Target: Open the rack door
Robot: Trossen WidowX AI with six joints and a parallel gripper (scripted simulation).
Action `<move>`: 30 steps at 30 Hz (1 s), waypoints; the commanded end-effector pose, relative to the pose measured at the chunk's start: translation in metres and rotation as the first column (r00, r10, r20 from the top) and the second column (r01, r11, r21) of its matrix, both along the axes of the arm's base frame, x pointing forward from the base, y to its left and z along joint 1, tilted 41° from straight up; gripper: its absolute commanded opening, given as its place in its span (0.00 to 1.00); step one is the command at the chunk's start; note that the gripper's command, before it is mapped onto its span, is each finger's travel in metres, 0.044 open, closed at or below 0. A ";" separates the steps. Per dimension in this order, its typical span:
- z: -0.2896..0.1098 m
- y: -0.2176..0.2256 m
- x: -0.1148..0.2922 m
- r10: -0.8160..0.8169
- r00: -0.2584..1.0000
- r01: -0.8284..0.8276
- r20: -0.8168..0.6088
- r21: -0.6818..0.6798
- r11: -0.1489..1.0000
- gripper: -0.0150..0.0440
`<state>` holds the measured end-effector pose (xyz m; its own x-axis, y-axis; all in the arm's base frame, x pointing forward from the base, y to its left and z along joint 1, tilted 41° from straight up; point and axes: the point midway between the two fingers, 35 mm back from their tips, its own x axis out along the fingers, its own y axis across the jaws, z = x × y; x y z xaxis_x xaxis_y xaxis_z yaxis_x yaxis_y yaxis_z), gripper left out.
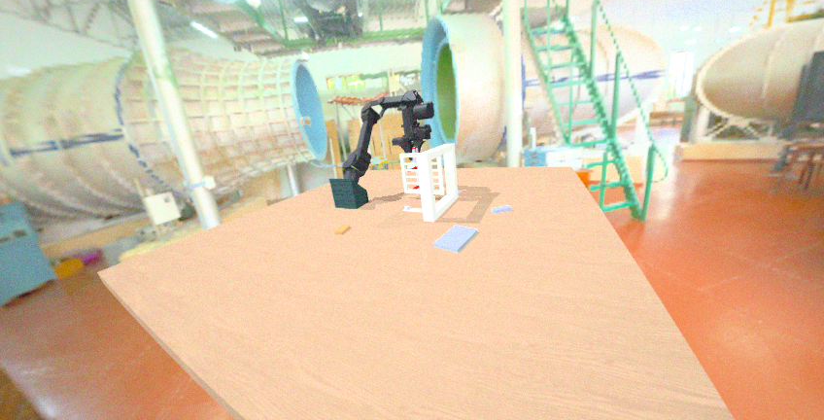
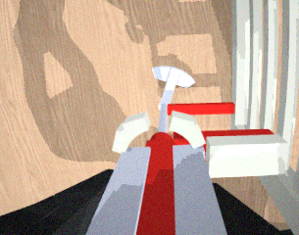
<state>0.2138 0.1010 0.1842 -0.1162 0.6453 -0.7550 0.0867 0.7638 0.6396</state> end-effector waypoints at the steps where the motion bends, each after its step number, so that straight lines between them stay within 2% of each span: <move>1: 0.000 0.000 0.000 -0.005 1.000 0.005 -0.002 -0.001 1.000 0.74; 30: 0.037 -0.030 0.003 -0.142 0.985 0.145 0.096 -0.022 0.989 0.76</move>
